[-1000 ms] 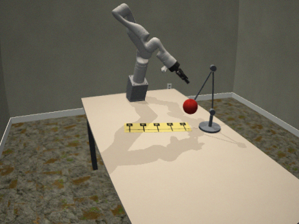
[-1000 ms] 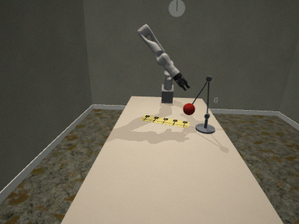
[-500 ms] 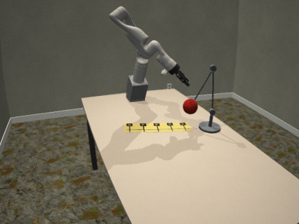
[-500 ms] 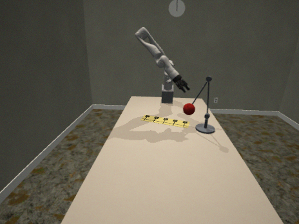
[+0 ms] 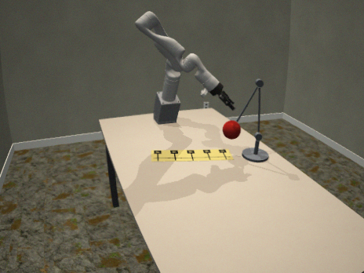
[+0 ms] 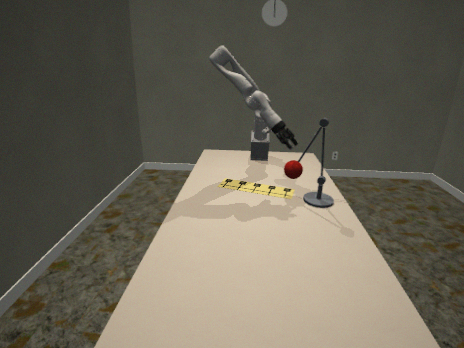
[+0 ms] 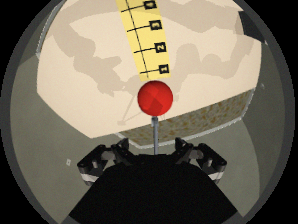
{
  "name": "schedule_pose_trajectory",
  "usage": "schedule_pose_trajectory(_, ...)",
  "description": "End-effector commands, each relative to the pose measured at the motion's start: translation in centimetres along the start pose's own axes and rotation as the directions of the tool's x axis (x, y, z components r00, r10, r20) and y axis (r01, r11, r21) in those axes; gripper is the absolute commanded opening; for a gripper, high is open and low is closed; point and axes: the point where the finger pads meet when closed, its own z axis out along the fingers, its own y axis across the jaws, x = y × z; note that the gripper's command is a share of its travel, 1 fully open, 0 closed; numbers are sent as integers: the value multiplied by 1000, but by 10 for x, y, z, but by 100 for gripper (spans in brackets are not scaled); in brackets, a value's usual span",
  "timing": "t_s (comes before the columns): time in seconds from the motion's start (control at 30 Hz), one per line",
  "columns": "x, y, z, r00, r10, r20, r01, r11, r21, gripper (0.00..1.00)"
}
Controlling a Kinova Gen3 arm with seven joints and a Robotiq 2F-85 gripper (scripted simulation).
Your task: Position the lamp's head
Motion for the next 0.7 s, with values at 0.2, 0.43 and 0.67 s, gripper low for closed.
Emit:
schedule_pose_trajectory(0.2,-4,3,18,1000,1,11,-1,1000,-9,100)
schedule_pose_trajectory(0.43,-2,0,33,1000,6,10,-6,1000,-1,100)
schedule_pose_trajectory(0.67,0,-4,49,1000,11,8,-11,1000,7,100)
